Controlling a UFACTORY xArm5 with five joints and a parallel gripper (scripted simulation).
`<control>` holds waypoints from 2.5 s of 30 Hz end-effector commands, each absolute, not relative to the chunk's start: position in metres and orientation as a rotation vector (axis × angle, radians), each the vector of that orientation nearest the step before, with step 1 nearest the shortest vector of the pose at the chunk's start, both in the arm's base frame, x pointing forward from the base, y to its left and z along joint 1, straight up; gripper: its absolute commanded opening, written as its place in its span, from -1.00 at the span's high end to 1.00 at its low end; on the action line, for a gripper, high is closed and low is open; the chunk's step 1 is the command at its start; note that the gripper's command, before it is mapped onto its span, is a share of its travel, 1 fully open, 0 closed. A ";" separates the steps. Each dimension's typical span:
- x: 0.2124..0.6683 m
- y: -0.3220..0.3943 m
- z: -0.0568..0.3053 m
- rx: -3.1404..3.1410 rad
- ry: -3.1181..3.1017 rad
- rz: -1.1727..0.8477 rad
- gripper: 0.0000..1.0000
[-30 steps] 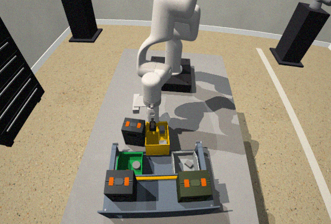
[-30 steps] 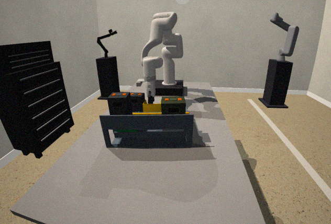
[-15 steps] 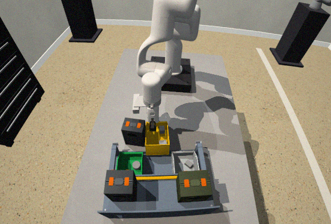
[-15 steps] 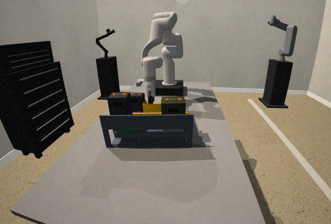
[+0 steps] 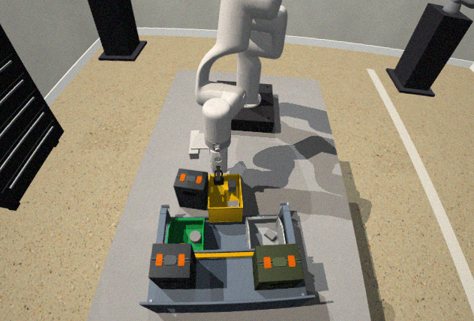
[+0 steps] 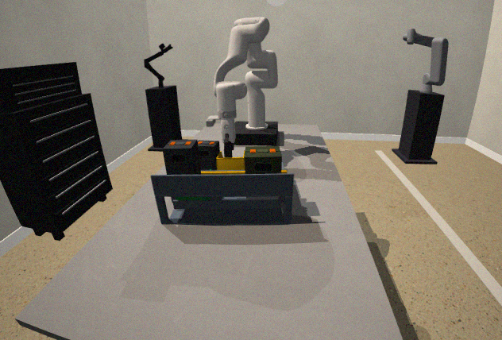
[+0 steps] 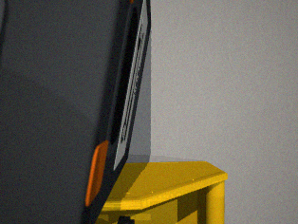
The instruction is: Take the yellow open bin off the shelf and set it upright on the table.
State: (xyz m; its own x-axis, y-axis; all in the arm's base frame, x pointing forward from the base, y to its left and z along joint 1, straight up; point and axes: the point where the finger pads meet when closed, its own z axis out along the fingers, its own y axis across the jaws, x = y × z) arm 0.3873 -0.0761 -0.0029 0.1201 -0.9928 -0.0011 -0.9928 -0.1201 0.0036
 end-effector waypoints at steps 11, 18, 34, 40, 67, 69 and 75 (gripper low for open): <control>0.388 -0.076 0.029 2.347 -2.080 0.002 -1.00; 0.388 -0.076 0.044 2.347 -2.080 0.002 -1.00; 0.389 -0.076 0.048 2.351 -2.084 0.000 0.32; 0.389 -0.076 0.048 2.351 -2.084 0.000 0.32; 0.444 -0.063 0.069 2.347 -2.080 0.002 0.32; 0.448 -0.062 0.070 2.347 -2.080 0.002 0.32; 0.459 -0.059 0.074 2.347 -2.081 0.003 0.32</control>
State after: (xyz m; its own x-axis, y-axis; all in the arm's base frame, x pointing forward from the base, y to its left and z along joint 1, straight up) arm 0.4530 -0.0597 0.0715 0.1204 -0.9927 -0.0008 -0.9927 -0.1204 0.0032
